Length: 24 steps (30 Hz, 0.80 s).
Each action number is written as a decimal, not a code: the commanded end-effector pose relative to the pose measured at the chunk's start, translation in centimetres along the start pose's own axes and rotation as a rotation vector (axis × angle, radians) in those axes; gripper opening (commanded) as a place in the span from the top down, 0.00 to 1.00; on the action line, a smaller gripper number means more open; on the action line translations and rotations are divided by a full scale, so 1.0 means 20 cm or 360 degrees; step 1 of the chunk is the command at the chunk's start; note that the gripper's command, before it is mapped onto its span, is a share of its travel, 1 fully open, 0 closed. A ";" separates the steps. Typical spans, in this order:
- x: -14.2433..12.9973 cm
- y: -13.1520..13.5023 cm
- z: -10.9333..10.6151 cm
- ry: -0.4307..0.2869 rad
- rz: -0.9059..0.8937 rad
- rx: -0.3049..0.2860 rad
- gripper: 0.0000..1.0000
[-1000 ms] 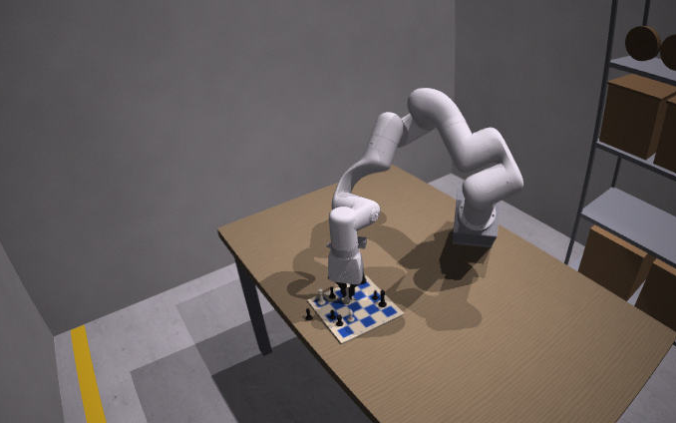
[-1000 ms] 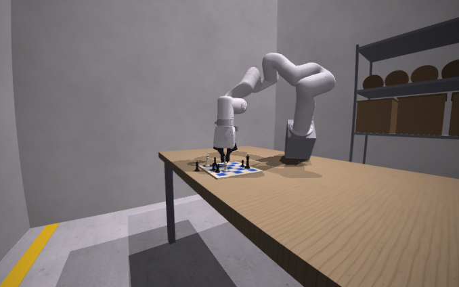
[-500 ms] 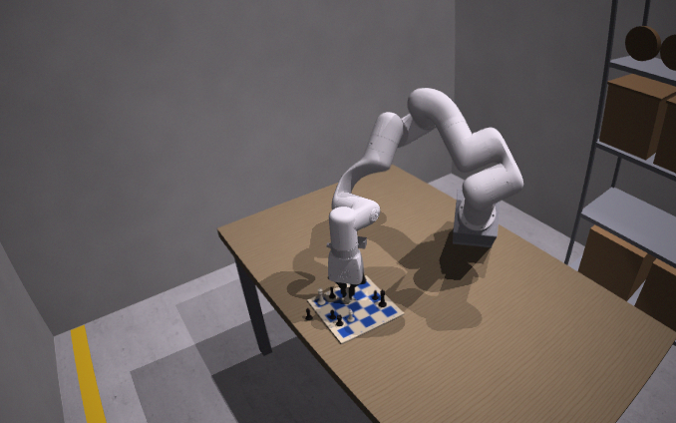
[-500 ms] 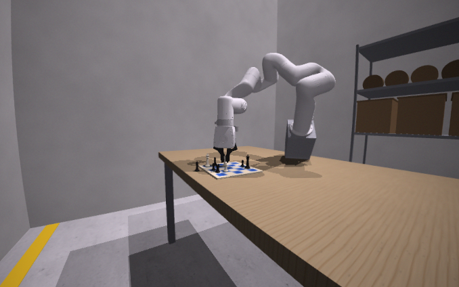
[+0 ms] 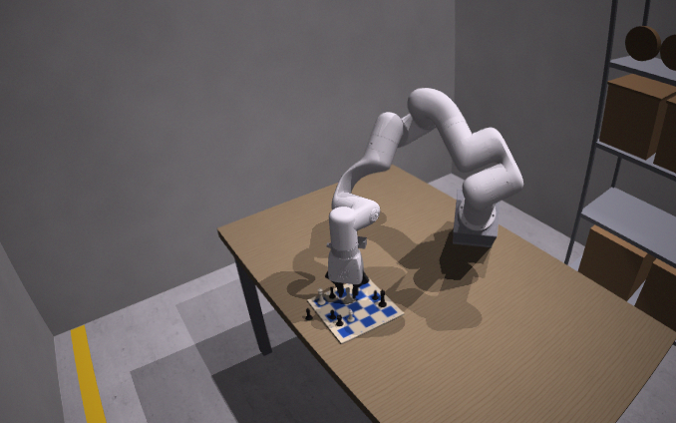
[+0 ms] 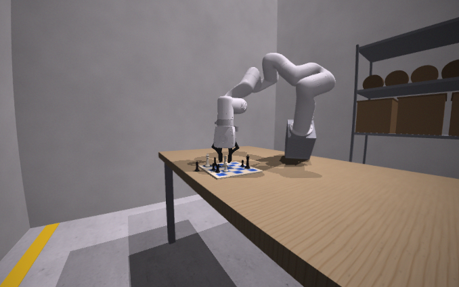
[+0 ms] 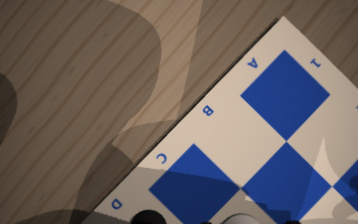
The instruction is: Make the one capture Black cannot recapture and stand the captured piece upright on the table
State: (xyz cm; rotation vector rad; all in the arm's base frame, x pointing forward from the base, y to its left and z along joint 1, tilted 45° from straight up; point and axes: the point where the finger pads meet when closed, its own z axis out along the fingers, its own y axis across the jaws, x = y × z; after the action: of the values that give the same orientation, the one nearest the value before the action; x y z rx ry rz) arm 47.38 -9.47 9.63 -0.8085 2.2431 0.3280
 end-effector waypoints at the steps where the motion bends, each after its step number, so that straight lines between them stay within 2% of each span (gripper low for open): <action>1: 0.00 -0.01 -0.01 -0.0001 0.0000 0.0005 0.57; 12: 0.00 -0.01 -0.02 -0.0001 0.0000 0.0005 0.57; 24: 0.00 -0.01 -0.23 -0.0001 0.0000 0.0005 0.57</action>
State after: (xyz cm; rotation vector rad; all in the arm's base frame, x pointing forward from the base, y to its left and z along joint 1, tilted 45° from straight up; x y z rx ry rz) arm 46.07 -10.63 11.43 -0.8074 2.2430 0.3252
